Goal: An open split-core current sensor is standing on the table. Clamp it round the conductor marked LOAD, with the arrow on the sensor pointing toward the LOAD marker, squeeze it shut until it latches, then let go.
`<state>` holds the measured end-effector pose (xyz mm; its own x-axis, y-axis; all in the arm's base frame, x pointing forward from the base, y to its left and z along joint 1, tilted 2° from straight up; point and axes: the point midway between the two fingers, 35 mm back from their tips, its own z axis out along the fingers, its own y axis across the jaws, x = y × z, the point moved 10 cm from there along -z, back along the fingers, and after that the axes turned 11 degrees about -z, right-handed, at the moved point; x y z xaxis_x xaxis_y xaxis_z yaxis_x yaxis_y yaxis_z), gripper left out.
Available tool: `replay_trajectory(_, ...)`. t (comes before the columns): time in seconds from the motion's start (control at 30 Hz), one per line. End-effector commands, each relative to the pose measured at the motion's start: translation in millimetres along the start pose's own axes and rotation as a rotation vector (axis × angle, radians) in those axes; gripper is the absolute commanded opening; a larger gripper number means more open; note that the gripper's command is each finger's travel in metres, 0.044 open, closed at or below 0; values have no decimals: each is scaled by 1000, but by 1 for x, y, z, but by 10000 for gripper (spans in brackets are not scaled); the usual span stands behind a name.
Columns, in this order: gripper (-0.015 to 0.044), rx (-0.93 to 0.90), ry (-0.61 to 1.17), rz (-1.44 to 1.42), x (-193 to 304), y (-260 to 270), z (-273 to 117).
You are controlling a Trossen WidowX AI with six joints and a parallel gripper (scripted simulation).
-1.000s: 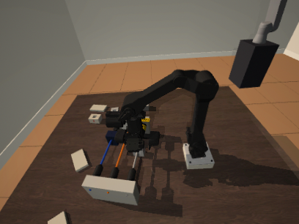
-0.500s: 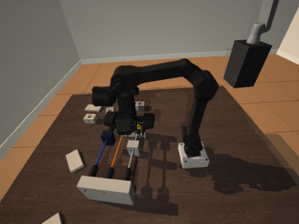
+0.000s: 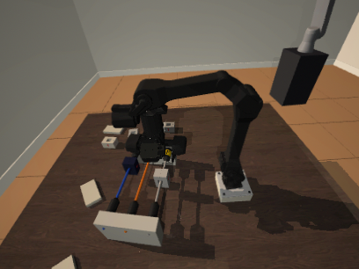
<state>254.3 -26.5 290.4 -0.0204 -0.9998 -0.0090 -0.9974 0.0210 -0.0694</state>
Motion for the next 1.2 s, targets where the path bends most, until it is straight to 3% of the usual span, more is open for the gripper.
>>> replay_trajectory(0.0,440,-1,1,4,0,0,0)
replay_trajectory(0.77,440,0,-5,8,2,1,0)
replay_trajectory(1.17,440,98,-358,532,74,98,14)
